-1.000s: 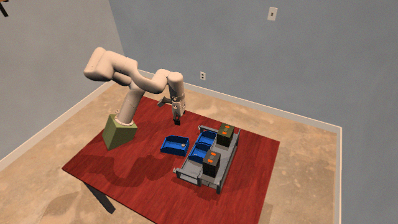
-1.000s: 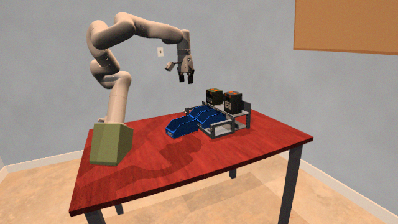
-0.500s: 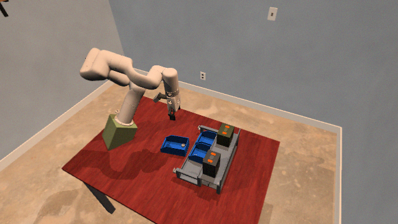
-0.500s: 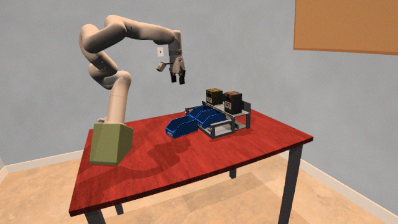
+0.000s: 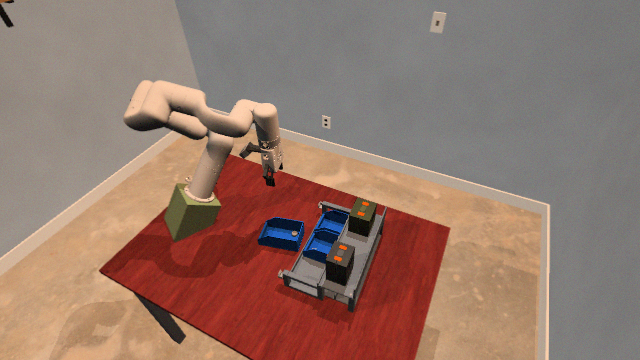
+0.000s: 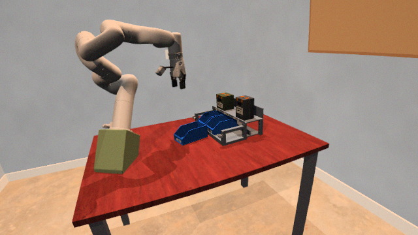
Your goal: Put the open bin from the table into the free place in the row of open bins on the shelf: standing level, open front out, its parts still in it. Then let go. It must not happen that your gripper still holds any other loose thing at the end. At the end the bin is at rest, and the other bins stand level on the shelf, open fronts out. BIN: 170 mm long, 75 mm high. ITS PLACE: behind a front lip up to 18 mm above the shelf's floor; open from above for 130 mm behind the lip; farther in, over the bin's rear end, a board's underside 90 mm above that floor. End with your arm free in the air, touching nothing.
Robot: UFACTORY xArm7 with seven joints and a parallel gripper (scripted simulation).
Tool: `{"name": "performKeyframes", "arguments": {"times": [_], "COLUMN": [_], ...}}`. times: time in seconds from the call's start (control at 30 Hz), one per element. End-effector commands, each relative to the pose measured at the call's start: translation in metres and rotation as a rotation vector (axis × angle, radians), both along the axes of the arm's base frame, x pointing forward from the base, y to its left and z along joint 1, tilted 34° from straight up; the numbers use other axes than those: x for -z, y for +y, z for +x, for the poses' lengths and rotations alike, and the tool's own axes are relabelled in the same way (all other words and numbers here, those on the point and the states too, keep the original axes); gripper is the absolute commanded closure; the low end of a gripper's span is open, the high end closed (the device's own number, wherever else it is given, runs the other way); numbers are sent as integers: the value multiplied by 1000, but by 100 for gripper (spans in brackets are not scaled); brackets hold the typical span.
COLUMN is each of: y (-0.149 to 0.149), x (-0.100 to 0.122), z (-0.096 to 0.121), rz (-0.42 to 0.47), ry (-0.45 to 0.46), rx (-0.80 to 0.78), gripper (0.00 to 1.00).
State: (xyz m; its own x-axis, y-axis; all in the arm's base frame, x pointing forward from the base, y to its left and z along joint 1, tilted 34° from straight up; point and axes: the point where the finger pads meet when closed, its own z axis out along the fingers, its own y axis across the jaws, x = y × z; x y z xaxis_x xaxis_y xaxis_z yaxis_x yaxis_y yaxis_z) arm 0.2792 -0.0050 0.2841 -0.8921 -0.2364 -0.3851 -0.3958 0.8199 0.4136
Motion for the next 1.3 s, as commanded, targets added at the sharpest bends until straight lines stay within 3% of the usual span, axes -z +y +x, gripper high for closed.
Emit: {"name": "performKeyframes", "arguments": {"times": [0.0,1.27], "y": [-1,-6], "x": [-1,-2], "z": [2,15], "rz": [0,1], "ry": [-3,-3], "rx": [2,2], "gripper": [0,0]}}
